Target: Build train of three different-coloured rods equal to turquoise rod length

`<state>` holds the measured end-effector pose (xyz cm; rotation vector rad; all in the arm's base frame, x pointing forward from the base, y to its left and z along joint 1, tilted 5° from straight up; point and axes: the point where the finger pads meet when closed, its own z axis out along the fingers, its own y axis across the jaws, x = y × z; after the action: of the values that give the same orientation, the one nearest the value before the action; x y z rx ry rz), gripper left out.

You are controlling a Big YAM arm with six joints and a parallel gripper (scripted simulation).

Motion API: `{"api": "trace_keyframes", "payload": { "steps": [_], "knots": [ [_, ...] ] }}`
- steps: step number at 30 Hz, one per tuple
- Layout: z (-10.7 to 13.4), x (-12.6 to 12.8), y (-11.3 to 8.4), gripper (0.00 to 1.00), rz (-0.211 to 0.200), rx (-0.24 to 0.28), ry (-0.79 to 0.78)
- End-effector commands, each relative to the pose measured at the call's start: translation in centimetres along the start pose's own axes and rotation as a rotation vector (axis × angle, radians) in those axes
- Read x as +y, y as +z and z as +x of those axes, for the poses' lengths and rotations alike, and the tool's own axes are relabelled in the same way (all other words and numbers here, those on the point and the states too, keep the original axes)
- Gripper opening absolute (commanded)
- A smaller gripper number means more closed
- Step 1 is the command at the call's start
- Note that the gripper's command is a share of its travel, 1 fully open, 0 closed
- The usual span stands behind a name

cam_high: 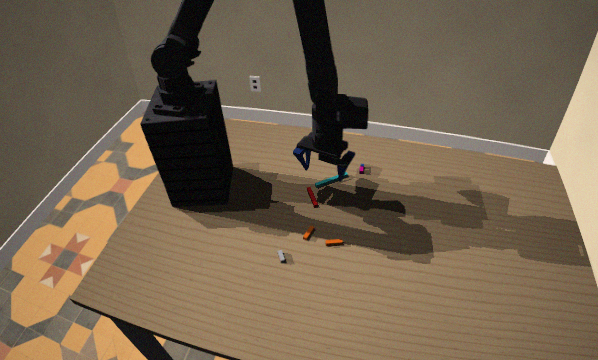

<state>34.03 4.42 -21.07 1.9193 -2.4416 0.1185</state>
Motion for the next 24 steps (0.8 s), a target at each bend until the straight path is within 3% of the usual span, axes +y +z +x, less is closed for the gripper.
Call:
{"api": "trace_keyframes", "payload": {
  "steps": [1,9,18,24],
  "knots": [
    [0.2,-1.0,-0.9,1.0,0.038,-0.016,-0.087],
    [1.1,-0.3,-0.8,1.0,0.039,-0.011,-0.314],
    [1.7,0.1,-0.8,1.0,0.039,-0.008,-0.454],
    [2.5,0.8,-0.8,1.0,0.038,-0.003,-0.65]
  ]
}}
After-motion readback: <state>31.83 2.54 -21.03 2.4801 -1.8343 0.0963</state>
